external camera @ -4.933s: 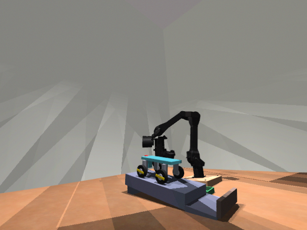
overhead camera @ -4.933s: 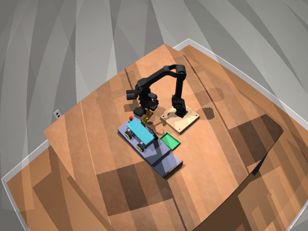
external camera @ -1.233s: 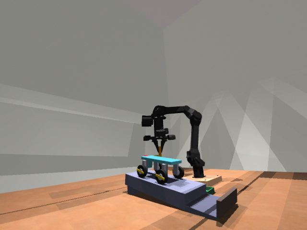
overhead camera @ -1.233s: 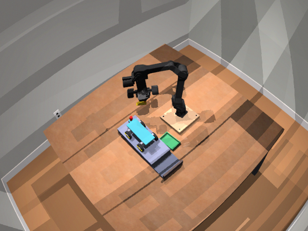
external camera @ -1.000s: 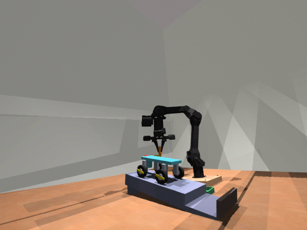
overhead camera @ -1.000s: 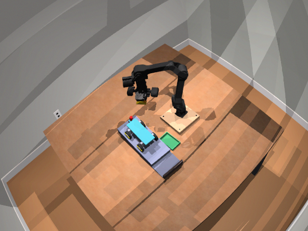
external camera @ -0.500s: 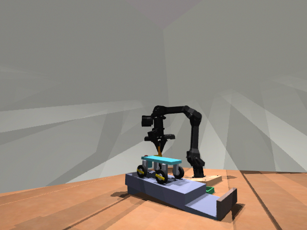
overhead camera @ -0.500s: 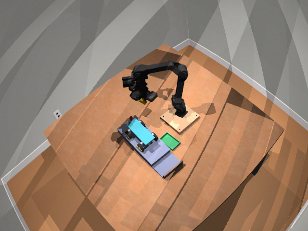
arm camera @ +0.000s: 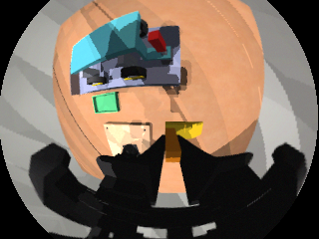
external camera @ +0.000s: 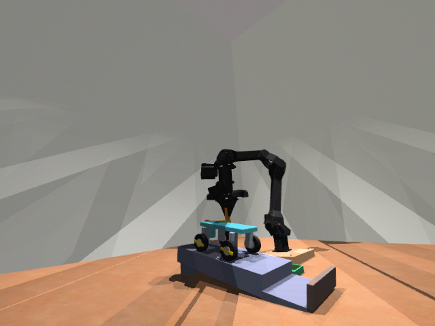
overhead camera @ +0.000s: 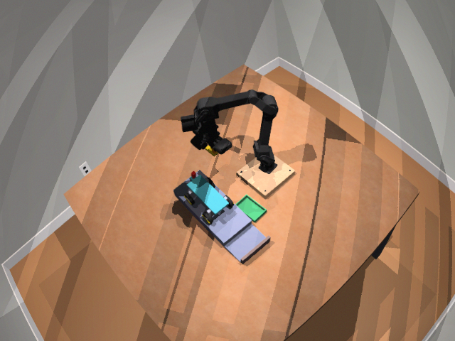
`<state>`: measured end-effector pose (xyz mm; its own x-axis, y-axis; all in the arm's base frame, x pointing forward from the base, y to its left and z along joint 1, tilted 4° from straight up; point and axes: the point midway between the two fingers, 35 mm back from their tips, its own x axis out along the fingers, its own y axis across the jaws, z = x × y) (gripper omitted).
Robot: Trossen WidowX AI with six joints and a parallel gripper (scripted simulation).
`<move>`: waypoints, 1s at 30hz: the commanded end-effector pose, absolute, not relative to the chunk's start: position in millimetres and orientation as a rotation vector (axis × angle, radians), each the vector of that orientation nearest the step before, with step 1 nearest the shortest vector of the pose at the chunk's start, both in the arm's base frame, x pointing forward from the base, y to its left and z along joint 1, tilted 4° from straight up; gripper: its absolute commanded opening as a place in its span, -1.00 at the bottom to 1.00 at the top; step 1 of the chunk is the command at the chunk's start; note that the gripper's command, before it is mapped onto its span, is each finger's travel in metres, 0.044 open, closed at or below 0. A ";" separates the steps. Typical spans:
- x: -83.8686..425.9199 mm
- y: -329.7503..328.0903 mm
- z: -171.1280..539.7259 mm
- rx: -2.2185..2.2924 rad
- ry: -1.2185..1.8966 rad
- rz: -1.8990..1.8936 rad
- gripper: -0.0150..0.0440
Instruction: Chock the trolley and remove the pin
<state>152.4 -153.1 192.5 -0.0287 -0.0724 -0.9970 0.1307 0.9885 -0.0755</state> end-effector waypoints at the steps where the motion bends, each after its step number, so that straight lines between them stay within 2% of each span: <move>1: 156.3 -141.3 190.8 0.058 1.594 -0.174 -0.49; 30: 199.5 -48.1 176.8 0.074 1.590 -0.175 -0.49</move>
